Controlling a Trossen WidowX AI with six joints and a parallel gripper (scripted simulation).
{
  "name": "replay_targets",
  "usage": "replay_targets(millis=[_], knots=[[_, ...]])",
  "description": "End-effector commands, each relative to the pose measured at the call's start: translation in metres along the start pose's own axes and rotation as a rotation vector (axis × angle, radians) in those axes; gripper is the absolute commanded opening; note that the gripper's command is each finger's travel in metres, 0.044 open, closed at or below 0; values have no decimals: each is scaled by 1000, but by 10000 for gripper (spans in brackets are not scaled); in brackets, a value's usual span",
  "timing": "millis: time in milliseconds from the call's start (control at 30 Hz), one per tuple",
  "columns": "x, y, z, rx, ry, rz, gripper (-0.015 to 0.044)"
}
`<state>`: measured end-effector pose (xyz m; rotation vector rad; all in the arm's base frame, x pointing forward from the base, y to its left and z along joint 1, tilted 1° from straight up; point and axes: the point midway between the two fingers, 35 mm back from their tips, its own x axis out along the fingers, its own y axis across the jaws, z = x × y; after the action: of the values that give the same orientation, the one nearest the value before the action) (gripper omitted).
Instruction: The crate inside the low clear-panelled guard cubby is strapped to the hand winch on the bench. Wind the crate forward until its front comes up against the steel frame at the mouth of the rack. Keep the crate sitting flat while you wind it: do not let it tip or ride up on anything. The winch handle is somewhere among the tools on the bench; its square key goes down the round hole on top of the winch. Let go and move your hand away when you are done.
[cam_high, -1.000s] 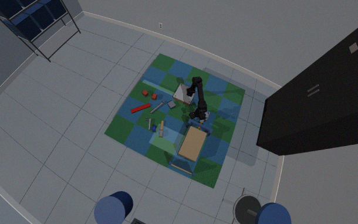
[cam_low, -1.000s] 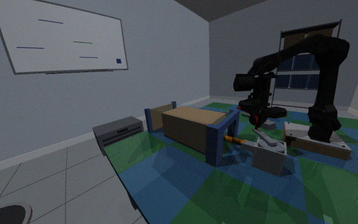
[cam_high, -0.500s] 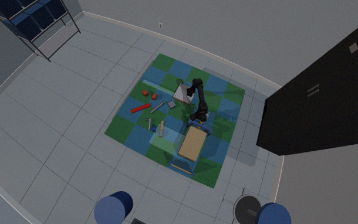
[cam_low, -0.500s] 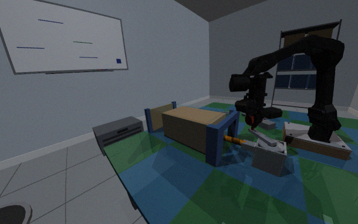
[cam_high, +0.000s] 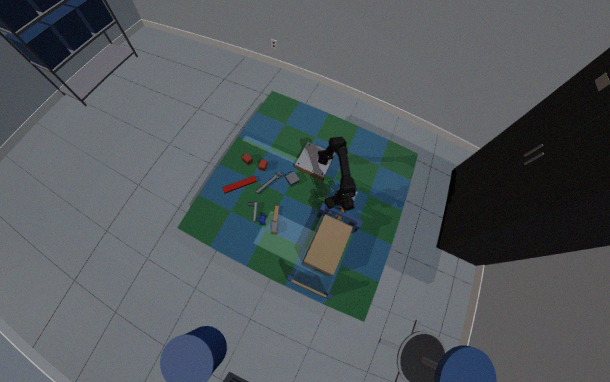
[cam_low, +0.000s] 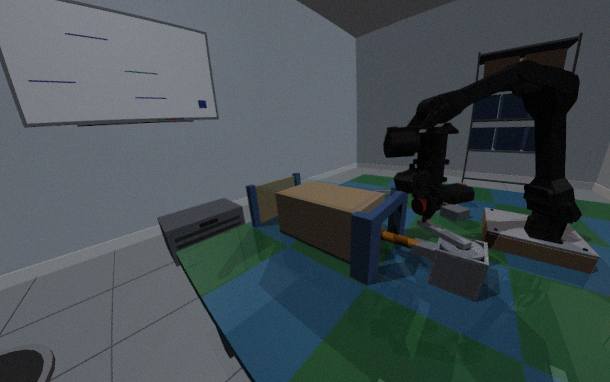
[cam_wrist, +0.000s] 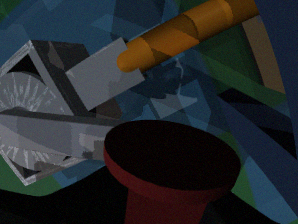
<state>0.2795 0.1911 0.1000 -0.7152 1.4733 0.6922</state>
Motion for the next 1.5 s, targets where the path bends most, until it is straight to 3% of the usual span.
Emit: replay_targets(millis=[0,1467], knots=[[-2,5,16,-8,-29,4,0],[-4,37,65,-8,-33,6,0]])
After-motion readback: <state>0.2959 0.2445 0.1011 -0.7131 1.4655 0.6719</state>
